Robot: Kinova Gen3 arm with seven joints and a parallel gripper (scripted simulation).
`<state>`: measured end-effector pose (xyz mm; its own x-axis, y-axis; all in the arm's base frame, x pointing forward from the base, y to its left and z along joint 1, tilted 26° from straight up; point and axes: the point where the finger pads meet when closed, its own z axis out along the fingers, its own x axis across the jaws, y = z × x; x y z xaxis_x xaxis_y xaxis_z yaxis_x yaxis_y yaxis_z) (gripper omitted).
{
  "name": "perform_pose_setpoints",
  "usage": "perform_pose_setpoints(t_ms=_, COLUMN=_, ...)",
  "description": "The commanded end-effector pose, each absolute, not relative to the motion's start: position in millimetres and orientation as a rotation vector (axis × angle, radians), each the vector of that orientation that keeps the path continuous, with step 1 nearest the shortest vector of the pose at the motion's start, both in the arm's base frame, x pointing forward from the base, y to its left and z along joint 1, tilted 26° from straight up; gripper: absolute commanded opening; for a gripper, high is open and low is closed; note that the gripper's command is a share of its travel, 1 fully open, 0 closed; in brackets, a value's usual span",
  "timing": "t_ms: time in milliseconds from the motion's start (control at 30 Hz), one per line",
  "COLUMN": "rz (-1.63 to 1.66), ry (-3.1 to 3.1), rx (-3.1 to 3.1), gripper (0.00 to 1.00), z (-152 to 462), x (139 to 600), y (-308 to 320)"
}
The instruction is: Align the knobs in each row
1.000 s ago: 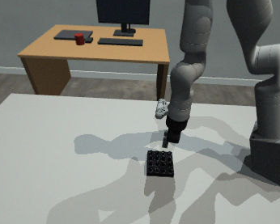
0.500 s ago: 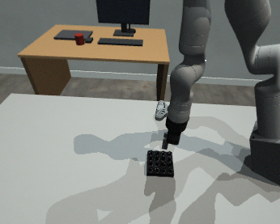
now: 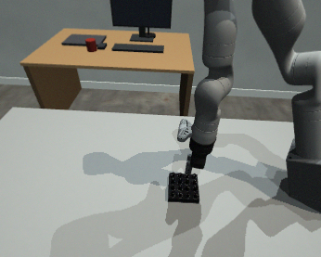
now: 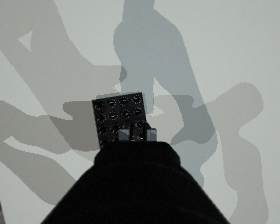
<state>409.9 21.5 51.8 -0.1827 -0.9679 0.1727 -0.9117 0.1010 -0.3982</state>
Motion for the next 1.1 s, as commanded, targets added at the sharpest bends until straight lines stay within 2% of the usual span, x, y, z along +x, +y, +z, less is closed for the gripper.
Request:
perform_pose_setpoints(t_ms=0, rz=-0.642, ry=2.244, rx=-1.904, gripper=0.46, z=48.4, x=410.9, y=14.8)
perform_pose_setpoints(t_ms=1067, rz=-0.642, ry=2.244, rx=-1.904, gripper=0.46, z=30.2, x=419.0, y=10.9)
